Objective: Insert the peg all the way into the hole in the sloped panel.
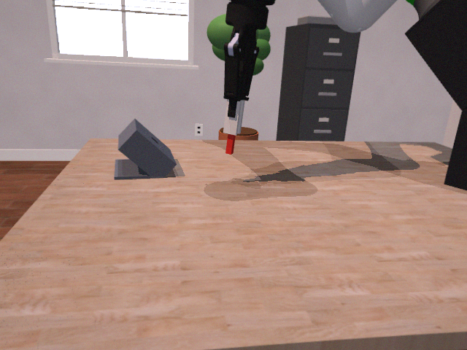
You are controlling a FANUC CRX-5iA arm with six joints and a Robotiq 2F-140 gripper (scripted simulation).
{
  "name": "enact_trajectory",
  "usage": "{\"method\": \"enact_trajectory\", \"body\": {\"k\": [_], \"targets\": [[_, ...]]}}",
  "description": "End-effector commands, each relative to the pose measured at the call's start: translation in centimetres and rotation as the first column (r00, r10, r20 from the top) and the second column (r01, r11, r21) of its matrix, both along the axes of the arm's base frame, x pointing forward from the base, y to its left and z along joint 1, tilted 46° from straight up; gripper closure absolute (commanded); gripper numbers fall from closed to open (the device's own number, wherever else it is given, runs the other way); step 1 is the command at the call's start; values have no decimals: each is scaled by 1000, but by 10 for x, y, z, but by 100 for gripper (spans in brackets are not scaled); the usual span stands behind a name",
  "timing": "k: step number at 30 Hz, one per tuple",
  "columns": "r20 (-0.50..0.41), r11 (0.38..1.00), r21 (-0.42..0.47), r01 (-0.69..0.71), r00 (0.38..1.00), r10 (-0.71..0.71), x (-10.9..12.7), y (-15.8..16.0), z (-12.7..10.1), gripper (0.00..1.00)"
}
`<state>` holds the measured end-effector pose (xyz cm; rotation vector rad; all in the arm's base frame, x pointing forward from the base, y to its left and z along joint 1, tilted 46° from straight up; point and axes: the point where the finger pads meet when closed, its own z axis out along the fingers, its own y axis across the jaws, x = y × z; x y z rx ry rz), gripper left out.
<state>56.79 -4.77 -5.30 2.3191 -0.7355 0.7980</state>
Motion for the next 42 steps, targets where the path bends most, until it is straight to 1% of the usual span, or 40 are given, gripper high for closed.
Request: {"method": "enact_trajectory", "body": {"k": [1, 24, 26, 42], "targets": [[7, 1000, -9, -14, 1000, 14, 4, -4, 4, 100], [44, 990, -88, -112, 992, 116, 32, -33, 36, 100], [44, 990, -88, -112, 992, 116, 32, -33, 36, 100], [60, 973, -145, -181, 980, 191, 46, -49, 57, 100]]}}
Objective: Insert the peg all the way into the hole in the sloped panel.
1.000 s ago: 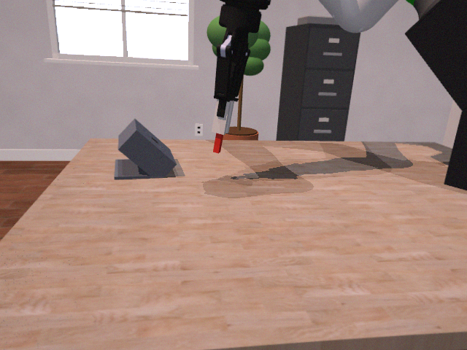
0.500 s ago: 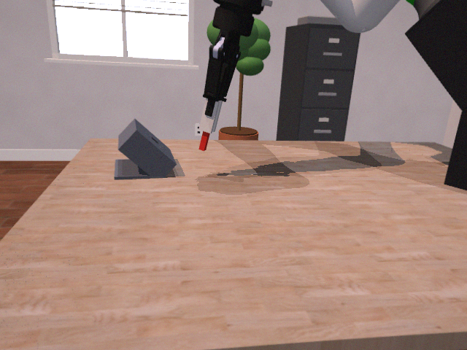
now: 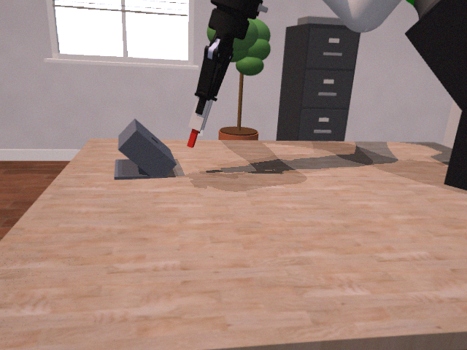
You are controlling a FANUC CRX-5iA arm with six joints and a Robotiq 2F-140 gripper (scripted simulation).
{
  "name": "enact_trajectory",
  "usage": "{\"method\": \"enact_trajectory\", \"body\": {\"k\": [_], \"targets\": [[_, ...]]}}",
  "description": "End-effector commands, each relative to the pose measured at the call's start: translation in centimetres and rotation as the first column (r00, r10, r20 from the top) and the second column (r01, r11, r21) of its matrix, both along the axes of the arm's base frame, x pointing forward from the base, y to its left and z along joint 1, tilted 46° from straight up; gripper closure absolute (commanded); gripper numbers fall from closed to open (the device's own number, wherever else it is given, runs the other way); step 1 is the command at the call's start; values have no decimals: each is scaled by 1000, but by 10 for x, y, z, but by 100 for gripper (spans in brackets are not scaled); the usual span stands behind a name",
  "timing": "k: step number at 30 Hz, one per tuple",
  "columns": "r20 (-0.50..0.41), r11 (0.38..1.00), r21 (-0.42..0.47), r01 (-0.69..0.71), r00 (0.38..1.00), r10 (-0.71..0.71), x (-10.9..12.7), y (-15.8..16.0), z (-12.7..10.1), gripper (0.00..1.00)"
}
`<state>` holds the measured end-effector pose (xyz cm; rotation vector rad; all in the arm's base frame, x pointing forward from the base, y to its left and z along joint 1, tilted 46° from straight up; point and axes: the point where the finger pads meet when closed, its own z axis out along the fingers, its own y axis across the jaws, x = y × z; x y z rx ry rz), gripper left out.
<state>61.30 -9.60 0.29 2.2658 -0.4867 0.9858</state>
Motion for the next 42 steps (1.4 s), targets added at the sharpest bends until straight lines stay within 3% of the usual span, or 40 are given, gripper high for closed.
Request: {"method": "enact_trajectory", "body": {"k": [1, 42], "targets": [[2, 1000, -2, -5, 1000, 5, 1, -1, 1, 100], [30, 973, -136, -184, 981, 190, 14, -26, 42, 100]]}}
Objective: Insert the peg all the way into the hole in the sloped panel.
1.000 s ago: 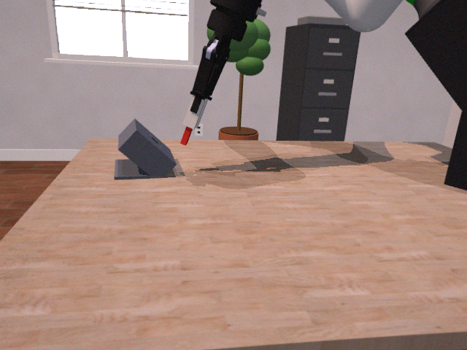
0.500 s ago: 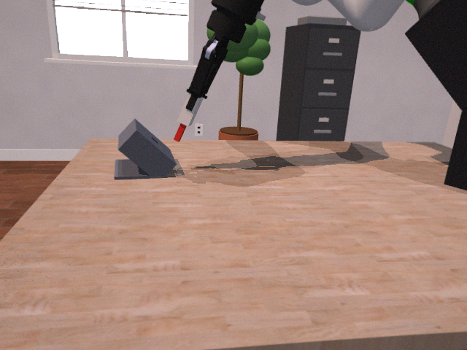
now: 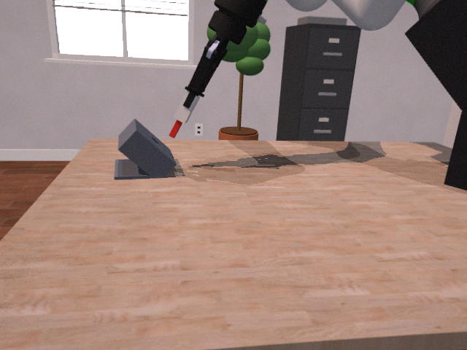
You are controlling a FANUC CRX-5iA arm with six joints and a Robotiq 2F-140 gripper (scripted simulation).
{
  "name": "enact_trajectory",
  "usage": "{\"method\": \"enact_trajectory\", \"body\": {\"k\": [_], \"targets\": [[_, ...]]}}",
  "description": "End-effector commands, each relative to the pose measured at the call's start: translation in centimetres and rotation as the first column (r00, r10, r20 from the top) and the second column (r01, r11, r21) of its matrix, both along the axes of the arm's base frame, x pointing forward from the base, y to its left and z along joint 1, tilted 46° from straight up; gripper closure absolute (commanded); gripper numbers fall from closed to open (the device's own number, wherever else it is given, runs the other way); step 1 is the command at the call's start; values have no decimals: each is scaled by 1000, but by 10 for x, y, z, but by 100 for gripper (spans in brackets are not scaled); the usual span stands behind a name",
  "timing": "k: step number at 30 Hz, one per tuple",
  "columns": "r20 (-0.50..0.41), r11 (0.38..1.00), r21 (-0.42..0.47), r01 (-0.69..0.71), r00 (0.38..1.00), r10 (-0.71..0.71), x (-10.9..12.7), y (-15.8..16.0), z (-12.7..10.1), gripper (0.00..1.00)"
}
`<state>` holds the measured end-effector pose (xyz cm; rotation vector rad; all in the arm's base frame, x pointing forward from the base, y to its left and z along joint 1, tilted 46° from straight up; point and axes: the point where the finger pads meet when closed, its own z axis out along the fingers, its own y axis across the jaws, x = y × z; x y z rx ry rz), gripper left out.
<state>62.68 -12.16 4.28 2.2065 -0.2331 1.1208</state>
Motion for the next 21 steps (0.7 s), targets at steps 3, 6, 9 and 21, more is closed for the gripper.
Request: {"method": "enact_trajectory", "body": {"k": [3, 6, 9, 21], "targets": [[4, 1000, -16, -25, 1000, 25, 0, -2, 4, 100], [5, 999, -26, -40, 999, 40, 0, -3, 6, 100], [6, 998, -33, -50, 999, 50, -1, -3, 8, 100], [7, 992, -70, -105, 994, 106, -4, -5, 15, 100]]}}
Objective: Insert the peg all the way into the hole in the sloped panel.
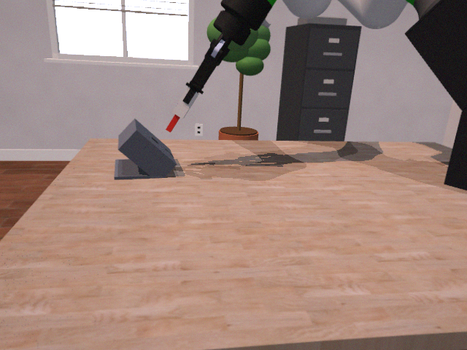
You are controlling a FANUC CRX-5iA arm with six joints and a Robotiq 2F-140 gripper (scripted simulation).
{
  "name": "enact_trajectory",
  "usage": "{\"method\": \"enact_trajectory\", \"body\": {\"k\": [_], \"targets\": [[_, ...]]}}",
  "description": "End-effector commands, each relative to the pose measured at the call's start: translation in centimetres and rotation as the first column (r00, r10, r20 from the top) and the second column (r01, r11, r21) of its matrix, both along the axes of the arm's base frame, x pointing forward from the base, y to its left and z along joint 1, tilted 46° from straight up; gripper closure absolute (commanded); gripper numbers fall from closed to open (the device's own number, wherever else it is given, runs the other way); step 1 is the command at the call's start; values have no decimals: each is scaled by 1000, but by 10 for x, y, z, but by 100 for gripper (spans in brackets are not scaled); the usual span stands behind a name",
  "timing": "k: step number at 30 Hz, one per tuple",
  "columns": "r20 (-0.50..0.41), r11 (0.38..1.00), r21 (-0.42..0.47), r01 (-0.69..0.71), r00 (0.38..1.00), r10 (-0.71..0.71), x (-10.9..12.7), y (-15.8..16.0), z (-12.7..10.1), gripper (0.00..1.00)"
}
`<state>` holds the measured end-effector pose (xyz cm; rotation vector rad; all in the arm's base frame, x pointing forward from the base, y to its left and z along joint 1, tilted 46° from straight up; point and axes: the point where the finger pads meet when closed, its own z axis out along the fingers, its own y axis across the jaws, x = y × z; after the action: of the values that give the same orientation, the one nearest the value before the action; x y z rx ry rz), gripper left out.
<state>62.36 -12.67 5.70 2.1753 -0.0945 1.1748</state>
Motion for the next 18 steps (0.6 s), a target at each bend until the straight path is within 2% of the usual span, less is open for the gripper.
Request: {"method": "enact_trajectory", "body": {"k": [1, 18], "targets": [[1, 1000, -9, -15, 1000, 15, -1, 0, 2, 100], [0, 994, -57, -92, 996, 92, -9, 0, 9, 100]]}}
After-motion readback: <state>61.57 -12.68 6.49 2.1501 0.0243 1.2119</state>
